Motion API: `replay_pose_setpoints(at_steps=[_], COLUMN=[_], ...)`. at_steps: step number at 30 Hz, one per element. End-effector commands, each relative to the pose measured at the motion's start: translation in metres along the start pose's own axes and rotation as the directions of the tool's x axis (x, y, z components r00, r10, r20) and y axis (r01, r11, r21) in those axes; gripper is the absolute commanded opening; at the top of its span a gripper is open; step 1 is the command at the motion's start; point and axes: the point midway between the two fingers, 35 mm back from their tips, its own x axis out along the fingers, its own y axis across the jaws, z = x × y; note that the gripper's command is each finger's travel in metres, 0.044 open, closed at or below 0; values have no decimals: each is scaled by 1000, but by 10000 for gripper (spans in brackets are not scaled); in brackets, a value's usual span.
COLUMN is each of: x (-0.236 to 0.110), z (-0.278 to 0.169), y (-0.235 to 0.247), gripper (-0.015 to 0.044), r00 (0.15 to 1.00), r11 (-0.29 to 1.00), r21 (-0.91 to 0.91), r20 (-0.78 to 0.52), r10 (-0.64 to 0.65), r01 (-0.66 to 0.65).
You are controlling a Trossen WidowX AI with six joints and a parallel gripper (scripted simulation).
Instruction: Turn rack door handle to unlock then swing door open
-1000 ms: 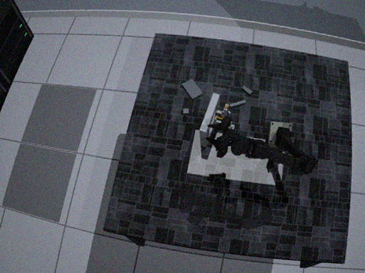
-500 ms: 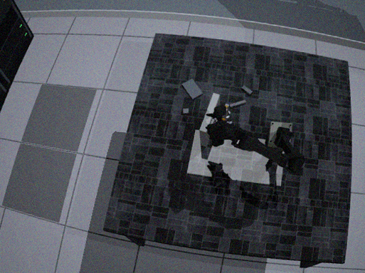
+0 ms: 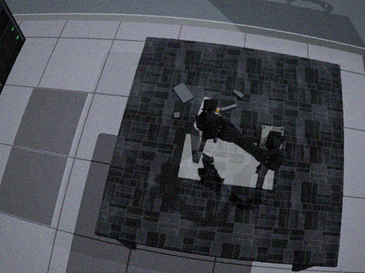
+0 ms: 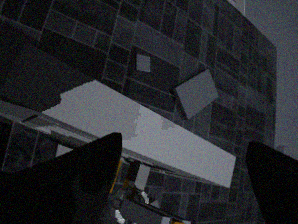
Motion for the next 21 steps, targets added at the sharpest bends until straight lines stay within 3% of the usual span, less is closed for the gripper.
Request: replay_pose_setpoints(at_steps=[1,21], x=[10,41], z=[-10,-64], y=[-9,-34], gripper=[299,299], r00=[996,875], r11=[999,928], r21=[15,259], r20=[-73,-339], r10=[45,347], r01=[-44,-268])
